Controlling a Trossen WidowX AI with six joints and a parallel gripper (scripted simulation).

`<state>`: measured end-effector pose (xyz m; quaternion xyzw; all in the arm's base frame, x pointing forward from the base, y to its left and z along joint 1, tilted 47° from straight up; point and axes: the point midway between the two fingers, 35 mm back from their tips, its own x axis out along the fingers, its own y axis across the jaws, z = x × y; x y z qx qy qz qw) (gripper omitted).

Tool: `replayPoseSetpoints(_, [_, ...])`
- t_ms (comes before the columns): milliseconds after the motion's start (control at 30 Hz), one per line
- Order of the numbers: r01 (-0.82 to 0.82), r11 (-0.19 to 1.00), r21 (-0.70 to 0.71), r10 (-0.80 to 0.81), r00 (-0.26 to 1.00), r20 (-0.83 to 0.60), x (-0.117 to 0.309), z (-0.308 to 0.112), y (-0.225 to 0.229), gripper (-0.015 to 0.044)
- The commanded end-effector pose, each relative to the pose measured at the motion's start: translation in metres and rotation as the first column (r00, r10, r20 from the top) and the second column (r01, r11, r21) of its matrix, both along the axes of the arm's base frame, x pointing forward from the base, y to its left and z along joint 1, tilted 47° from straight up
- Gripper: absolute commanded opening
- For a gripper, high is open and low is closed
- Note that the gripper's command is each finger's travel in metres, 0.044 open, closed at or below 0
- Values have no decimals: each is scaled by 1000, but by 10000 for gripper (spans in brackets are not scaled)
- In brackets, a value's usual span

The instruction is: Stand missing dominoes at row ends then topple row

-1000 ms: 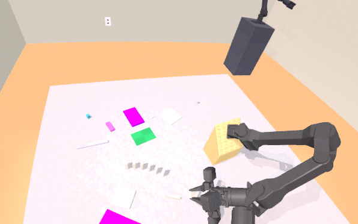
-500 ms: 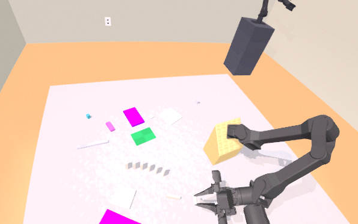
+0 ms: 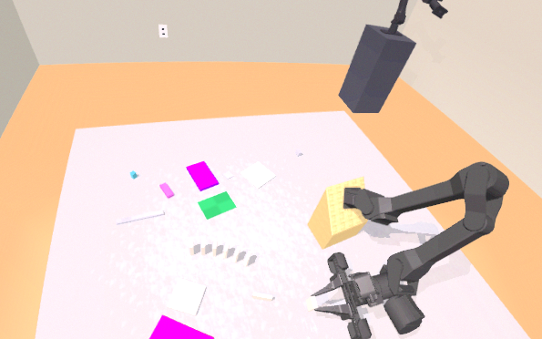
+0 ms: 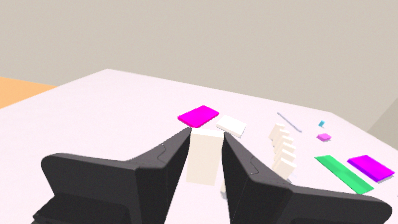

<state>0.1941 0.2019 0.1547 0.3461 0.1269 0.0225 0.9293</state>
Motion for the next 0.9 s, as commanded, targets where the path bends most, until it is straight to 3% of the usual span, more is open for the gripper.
replayPoseSetpoints(0, [46, 994, 95, -51, 997, 53, -9, 5, -9, 107])
replayPoseSetpoints(867, [52, 992, 111, -59, 996, 60, -11, 2, -4, 107])
